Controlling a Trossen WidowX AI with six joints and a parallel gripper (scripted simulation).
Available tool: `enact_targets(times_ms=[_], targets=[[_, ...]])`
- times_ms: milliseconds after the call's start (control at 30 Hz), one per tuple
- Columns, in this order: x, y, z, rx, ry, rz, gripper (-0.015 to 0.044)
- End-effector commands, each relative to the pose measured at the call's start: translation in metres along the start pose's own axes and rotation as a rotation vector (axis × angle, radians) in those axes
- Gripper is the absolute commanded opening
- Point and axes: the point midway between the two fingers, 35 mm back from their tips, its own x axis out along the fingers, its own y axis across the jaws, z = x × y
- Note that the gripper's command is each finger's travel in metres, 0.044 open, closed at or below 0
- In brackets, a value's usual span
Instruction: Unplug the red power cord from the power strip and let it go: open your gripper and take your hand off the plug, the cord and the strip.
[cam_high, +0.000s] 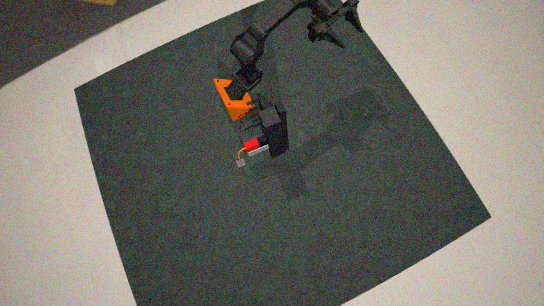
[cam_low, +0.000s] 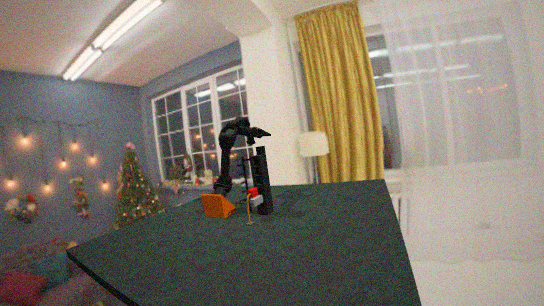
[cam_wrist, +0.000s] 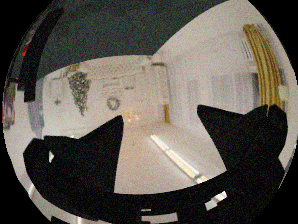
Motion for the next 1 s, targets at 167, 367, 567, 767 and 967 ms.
enact_targets(times_ms=[167, 367, 567, 767, 967], targets=[[0.0, -0.015, 0.02, 0.059, -0.001, 0.063, 0.0243], [0.021, -0.03, 0.063, 0.201, -0.003, 0.226, 0.016], [0.051, -0.024, 0.092, 0.343, 0.01, 0.377, 0.016], [0.09, 0.001, 0.12, 0.53, 0.048, 0.565, 0.016], [0.131, 0.048, 0.141, 0.77, 0.128, 0.783, 0.016]])
